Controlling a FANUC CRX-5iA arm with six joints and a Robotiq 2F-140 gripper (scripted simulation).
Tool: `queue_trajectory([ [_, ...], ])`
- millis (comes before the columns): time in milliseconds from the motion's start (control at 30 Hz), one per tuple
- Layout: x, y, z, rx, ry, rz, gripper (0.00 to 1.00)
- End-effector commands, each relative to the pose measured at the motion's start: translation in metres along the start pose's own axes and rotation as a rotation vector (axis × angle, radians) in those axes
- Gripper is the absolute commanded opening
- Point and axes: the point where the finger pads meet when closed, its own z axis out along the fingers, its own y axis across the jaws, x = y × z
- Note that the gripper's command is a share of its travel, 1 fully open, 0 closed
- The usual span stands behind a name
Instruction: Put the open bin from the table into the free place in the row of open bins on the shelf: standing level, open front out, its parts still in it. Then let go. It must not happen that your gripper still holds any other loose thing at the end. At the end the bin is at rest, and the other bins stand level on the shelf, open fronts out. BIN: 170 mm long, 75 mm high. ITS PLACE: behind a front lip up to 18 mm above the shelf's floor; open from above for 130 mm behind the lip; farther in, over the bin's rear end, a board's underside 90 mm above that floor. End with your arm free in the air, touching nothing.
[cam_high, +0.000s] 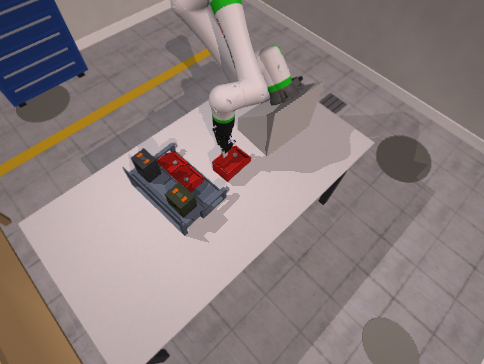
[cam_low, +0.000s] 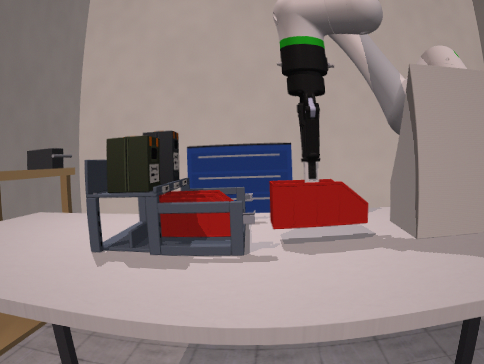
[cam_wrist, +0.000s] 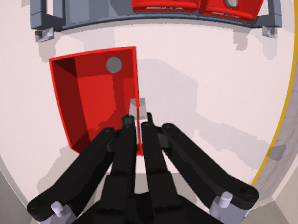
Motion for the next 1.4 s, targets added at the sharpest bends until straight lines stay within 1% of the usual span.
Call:
queue_trajectory([
  [0, 0.0, -0.004, 0.0, 0.0, 0.0, -0.001, 0.0],
  [500, -0.001, -0.014, 0.0, 0.0, 0.0, -0.004, 0.0],
  [1367, -0.001, -0.015, 0.0, 0.0, 0.0, -0.005, 0.0],
])
